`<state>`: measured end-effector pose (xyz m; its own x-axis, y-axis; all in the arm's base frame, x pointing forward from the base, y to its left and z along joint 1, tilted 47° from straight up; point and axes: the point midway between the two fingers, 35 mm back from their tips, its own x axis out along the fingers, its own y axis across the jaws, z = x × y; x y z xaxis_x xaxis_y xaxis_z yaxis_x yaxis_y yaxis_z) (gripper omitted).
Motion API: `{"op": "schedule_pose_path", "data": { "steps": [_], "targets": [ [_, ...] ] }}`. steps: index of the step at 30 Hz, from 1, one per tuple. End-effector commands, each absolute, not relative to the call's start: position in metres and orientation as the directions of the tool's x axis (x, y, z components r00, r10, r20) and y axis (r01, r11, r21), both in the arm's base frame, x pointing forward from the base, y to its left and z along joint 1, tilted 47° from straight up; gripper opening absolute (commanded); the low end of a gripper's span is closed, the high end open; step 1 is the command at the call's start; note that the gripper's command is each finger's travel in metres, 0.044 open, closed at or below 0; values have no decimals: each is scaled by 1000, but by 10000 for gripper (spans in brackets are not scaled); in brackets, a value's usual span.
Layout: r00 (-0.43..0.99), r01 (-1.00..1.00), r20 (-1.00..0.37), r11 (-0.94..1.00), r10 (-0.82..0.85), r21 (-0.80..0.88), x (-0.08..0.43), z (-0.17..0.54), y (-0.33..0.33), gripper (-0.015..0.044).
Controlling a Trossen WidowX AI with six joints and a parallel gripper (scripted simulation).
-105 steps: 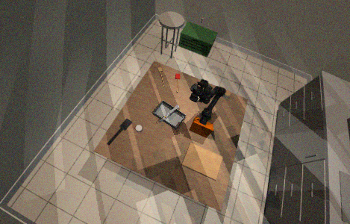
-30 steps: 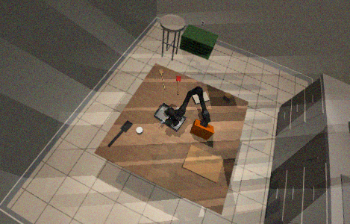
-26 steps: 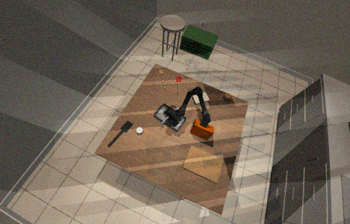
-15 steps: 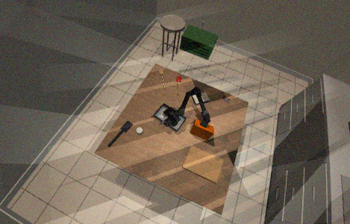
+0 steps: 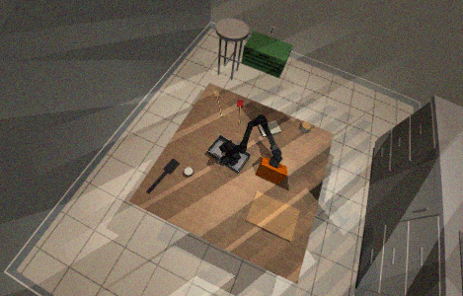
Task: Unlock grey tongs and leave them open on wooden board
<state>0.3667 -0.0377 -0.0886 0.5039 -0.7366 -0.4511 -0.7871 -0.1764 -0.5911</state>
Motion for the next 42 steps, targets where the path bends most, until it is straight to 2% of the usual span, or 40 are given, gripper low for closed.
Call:
{"op": "schedule_pose_path", "data": {
  "steps": [1,7,13,23,30,37,42],
  "targets": [
    [504,-790,-451,-182,-736,-586,369,-93,-43,260],
    [506,-788,-447,-185,-738,-587,372,-96,-49,260],
    [505,-786,-446,-180,-739,-592,371,-92,-47,103],
    [505,-786,-446,-180,-739,-592,371,-92,-47,36],
    [504,-787,-448,-179,-738,-591,372,-89,-42,-148],
    [505,-789,-451,-181,-736,-588,369,-47,4,-150],
    [506,-788,-449,-183,-736,-588,368,-41,10,-150]
  ]
}}
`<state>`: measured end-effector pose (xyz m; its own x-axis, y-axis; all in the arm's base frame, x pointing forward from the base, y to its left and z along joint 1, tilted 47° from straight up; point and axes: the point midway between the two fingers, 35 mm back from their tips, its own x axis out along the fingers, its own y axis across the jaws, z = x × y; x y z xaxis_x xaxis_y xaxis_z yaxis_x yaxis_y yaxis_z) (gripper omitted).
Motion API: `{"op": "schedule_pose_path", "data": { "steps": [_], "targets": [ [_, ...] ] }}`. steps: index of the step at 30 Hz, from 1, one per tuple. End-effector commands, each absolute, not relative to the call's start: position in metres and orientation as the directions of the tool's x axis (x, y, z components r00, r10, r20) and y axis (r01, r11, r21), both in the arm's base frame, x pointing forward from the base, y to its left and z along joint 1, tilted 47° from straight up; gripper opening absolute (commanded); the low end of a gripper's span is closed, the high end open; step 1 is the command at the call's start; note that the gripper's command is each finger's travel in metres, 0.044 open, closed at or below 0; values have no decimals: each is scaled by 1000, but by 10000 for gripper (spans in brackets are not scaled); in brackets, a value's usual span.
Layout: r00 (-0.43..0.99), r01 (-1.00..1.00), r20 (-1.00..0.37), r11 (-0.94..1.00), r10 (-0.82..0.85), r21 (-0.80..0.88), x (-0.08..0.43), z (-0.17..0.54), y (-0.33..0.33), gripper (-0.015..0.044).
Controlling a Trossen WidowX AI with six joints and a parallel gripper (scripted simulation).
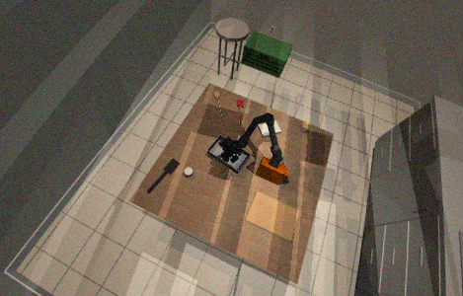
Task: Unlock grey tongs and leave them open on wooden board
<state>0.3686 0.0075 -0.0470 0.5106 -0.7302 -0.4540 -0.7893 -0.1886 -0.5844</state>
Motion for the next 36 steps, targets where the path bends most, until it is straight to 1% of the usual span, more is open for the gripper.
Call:
{"op": "schedule_pose_path", "data": {
  "steps": [1,8,13,24,36],
  "targets": [
    [506,-788,-449,-183,-736,-588,368,-41,10,-150],
    [502,-791,-454,-179,-736,-585,368,-41,10,-150],
    [467,-817,-491,-146,-735,-559,371,-46,10,-150],
    [342,-881,-586,-34,-735,-472,375,-53,10,-150],
    [169,-926,-659,110,-733,-360,370,-51,9,-150]
  ]
}}
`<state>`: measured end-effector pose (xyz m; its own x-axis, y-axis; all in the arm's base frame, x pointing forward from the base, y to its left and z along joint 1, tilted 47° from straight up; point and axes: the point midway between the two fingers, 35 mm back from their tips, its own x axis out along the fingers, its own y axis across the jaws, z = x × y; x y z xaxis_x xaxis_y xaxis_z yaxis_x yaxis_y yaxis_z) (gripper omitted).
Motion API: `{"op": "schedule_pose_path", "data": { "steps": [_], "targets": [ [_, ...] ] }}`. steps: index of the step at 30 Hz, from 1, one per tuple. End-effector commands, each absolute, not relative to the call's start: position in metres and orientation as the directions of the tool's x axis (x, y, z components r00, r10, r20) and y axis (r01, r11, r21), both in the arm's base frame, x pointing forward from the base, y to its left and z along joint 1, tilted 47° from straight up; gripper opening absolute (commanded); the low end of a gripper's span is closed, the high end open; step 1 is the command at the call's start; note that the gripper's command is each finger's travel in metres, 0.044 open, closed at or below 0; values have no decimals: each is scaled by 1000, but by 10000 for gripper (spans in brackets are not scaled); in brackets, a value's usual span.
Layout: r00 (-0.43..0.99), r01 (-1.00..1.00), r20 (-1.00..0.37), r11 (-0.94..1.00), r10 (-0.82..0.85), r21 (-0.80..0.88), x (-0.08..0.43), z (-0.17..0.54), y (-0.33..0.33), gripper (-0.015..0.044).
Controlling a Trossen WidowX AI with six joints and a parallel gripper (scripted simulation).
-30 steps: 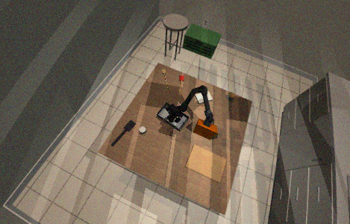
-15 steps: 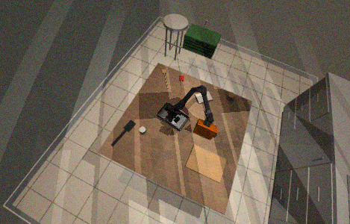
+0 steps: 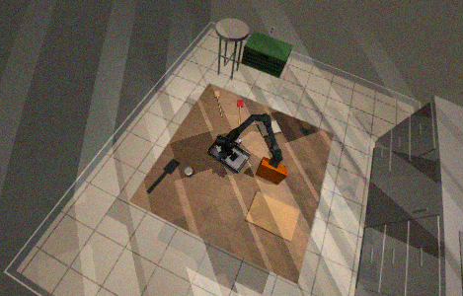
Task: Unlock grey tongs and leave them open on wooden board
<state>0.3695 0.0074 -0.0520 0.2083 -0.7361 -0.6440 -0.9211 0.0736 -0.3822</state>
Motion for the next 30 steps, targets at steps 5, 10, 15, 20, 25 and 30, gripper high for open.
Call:
{"op": "schedule_pose_path", "data": {
  "steps": [5,10,15,20,25,30],
  "targets": [
    [88,-934,-677,176,-731,-311,365,-46,8,-150],
    [46,-935,-683,209,-729,-287,363,-43,7,-150],
    [46,-935,-683,209,-729,-287,363,-43,7,-150],
    [50,-944,-685,189,-727,-270,361,-47,13,-150],
    [58,-967,-700,134,-711,-216,355,-61,39,-150],
    [66,-987,-717,61,-694,-150,345,-79,73,-150]
  ]
}}
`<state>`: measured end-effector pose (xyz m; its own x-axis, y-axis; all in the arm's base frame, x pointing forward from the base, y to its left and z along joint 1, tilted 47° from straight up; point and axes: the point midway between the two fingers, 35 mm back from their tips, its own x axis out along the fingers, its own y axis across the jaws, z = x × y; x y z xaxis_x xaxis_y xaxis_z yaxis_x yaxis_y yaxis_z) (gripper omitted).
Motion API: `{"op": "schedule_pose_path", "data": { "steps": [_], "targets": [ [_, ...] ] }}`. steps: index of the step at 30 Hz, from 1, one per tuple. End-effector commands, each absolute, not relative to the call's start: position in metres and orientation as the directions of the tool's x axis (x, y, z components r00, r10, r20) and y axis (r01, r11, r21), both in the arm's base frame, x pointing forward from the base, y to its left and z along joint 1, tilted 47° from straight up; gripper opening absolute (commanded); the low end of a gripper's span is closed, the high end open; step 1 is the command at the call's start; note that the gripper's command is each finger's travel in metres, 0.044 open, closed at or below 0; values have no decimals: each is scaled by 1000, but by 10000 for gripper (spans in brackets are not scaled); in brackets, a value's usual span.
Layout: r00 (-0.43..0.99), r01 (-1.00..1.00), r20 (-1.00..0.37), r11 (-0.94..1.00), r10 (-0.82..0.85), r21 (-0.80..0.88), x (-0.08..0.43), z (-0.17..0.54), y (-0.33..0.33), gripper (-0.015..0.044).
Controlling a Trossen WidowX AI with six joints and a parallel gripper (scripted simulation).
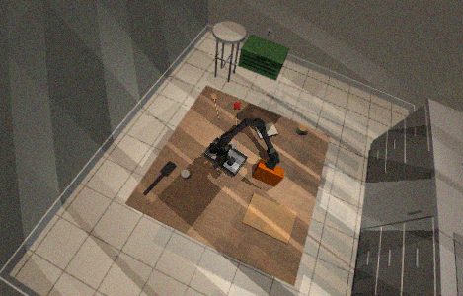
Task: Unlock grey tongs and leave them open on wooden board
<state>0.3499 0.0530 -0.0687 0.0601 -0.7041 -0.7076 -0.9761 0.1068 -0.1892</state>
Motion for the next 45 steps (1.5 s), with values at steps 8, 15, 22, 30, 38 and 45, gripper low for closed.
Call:
{"op": "schedule_pose_path", "data": {
  "steps": [8,15,22,30,38,45],
  "targets": [
    [66,-998,-735,-52,-675,-42,320,-108,121,-150],
    [57,-987,-743,-151,-667,59,290,-133,158,-150],
    [49,-955,-740,-249,-671,162,256,-156,189,-150],
    [42,-896,-726,-347,-687,276,212,-181,216,-150],
    [42,-821,-700,-424,-712,382,166,-205,232,-150],
    [43,-801,-702,-445,-711,402,154,-207,236,-150]
  ]
}}
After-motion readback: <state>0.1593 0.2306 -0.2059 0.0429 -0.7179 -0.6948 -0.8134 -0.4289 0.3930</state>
